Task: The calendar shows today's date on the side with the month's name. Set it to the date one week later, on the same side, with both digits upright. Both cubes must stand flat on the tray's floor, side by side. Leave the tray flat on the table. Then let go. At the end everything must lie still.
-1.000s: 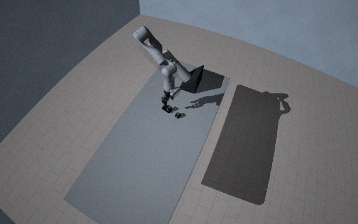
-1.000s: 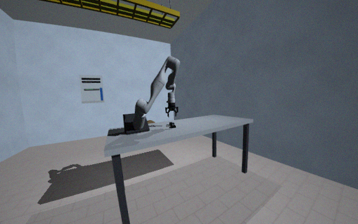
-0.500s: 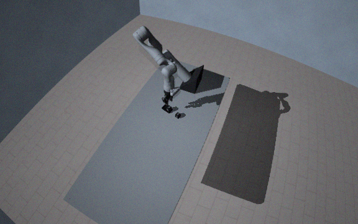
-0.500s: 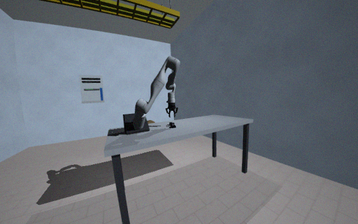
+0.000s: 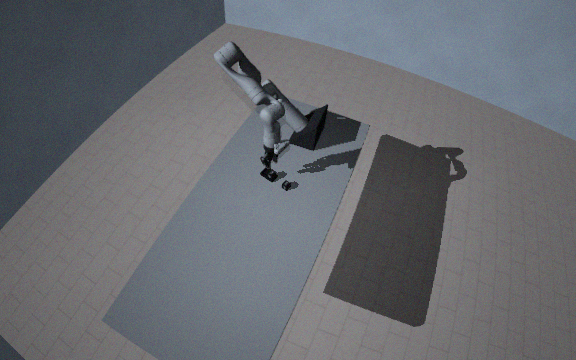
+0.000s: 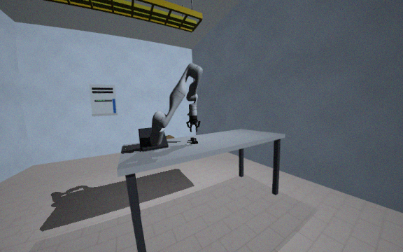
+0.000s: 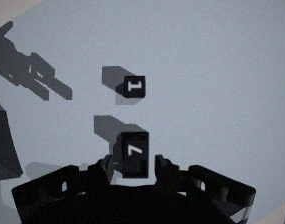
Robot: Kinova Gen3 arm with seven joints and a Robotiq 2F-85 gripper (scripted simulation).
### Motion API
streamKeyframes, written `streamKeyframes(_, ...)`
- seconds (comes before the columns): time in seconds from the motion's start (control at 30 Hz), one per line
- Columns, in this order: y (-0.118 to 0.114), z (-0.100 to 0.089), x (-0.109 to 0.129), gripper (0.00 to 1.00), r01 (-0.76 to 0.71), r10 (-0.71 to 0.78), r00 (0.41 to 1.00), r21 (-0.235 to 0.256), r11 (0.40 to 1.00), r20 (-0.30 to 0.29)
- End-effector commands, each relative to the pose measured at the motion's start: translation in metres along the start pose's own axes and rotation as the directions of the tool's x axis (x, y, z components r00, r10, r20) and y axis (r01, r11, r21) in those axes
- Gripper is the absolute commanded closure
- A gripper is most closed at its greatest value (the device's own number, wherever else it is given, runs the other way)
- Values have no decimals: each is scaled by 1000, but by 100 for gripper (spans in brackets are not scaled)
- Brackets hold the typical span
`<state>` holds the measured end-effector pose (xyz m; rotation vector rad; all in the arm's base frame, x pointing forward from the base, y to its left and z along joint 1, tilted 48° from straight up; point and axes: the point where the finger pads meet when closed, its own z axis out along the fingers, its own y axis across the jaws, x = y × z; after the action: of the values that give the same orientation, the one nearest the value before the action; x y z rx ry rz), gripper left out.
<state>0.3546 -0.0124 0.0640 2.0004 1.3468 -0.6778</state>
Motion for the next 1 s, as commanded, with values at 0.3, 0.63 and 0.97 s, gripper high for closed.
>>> streamKeyframes(0.3,0,2,0,52,0,0,1000,-1,1000,-1)
streamKeyframes(0.63,0,9,0,52,1,-1,1000,-1,1000,-1)
streamKeyframes(0.97,0,22,0,52,1,-1,1000,-1,1000,-1)
